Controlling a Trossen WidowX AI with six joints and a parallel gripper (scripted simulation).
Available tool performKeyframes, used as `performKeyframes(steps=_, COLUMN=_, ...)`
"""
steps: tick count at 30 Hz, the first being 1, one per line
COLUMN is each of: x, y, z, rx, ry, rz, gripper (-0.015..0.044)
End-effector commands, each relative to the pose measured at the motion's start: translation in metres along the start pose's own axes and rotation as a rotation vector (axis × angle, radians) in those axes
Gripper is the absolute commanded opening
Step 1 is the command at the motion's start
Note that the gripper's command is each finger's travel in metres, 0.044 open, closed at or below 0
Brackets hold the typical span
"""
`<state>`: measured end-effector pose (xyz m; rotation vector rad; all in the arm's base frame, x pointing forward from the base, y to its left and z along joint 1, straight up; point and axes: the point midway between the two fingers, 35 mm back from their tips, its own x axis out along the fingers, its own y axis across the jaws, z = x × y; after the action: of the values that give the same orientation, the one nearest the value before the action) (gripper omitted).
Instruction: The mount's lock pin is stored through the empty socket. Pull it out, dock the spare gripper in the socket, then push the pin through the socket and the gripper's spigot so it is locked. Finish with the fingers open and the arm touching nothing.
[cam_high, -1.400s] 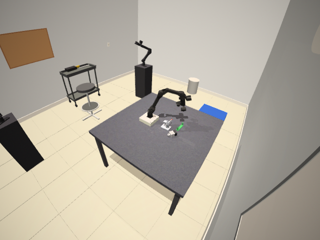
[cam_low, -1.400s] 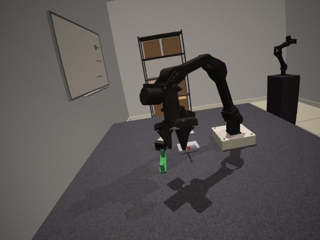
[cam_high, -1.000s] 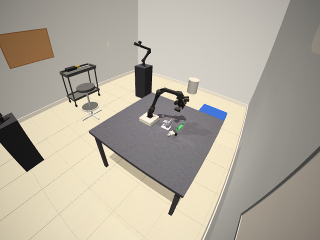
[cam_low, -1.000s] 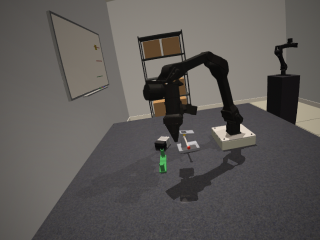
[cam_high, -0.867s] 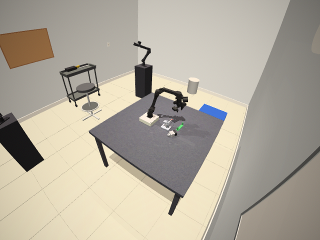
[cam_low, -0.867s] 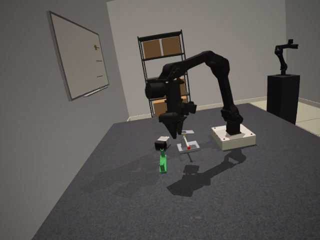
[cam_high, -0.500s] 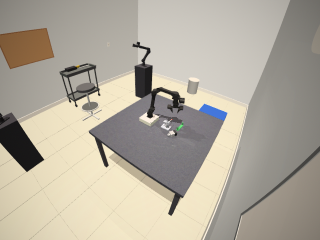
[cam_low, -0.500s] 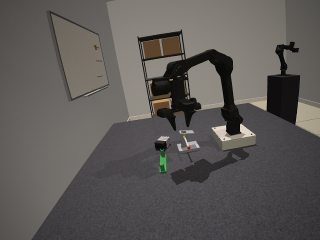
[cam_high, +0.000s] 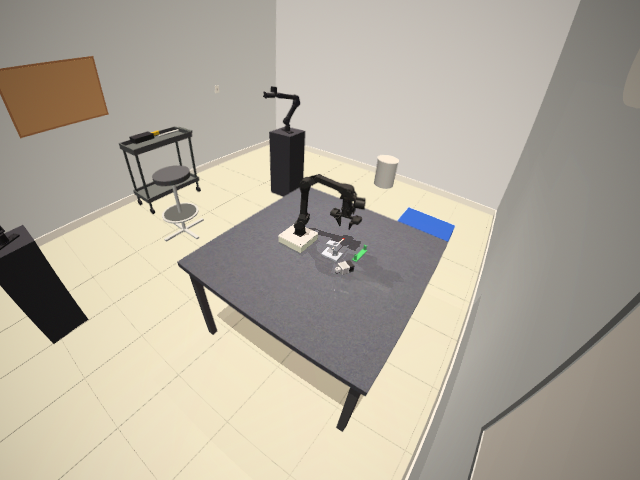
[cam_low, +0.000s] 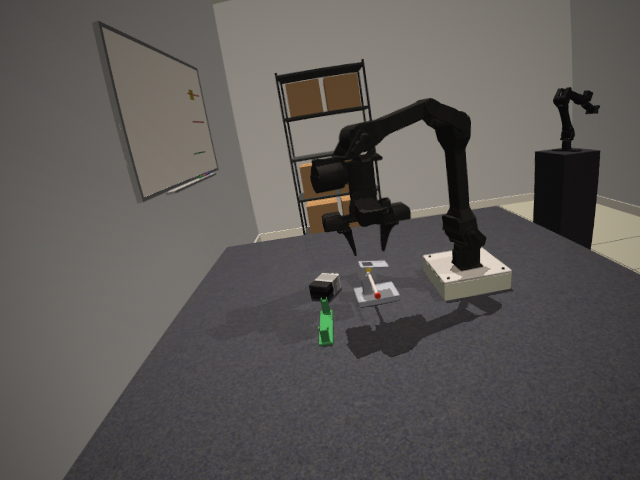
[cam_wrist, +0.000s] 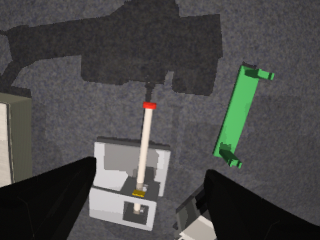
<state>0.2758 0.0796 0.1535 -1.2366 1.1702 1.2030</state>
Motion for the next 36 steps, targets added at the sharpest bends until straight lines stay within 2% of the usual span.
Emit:
performKeyframes(steps=1, x=0.022, y=0.002, z=-0.001, rx=0.009, ry=0.006, rz=0.011, gripper=0.0300)
performKeyframes(steps=6, x=0.064, y=0.006, z=-0.001, rx=0.009, ry=0.005, rz=0.012, gripper=0.0300)
performKeyframes(steps=36, x=0.109, y=0.005, z=-0.003, rx=0.009, ry=0.005, rz=0.012, gripper=0.0300)
